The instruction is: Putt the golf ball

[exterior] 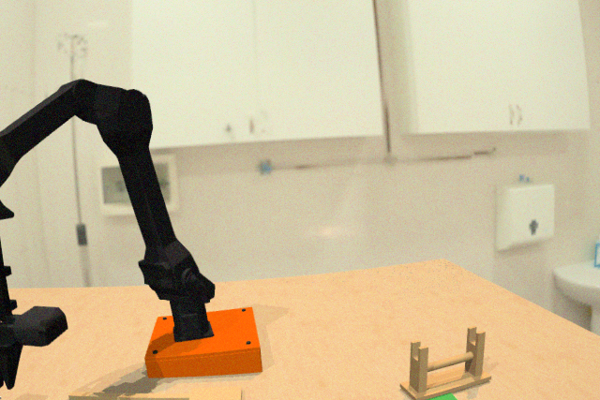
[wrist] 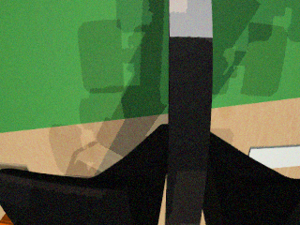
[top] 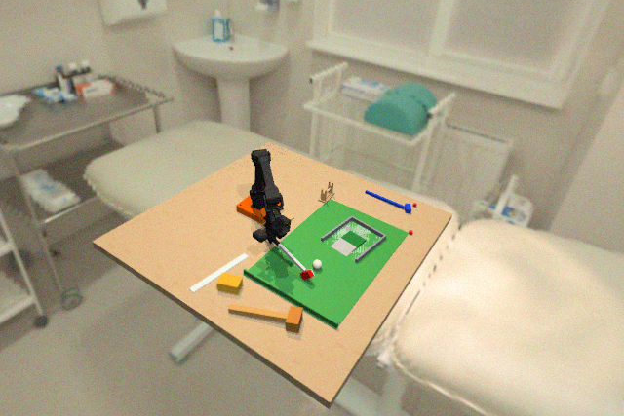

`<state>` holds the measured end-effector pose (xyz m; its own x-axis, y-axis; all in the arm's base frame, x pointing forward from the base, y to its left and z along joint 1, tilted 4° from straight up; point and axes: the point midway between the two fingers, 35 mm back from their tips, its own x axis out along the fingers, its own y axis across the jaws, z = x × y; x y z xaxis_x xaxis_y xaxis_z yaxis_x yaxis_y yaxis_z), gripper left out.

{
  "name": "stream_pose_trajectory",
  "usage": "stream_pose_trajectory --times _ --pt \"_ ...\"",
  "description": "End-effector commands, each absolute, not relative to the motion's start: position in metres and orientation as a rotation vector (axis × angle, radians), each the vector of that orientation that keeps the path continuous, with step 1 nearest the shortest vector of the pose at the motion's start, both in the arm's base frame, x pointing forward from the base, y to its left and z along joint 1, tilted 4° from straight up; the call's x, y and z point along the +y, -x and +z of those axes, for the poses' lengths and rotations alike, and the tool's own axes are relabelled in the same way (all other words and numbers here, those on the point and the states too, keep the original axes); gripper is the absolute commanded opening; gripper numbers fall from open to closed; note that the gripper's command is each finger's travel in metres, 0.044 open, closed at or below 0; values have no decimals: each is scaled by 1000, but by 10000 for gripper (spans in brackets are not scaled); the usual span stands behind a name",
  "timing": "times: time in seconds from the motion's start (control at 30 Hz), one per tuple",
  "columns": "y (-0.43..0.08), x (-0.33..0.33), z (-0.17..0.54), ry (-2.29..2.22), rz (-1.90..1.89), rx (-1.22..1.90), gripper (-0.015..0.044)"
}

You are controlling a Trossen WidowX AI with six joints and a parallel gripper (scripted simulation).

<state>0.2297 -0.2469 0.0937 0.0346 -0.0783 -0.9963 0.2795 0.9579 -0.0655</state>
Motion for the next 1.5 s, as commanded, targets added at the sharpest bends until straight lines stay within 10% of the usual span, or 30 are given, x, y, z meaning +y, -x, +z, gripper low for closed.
stream_pose_trajectory --times 0.0,0.53,1.47 --pt "-229 -253 95 -157 -275 1508 0" --pt "-267 -122 86 -165 -267 1506 0" --pt "-265 -116 138 -166 -261 1506 0"
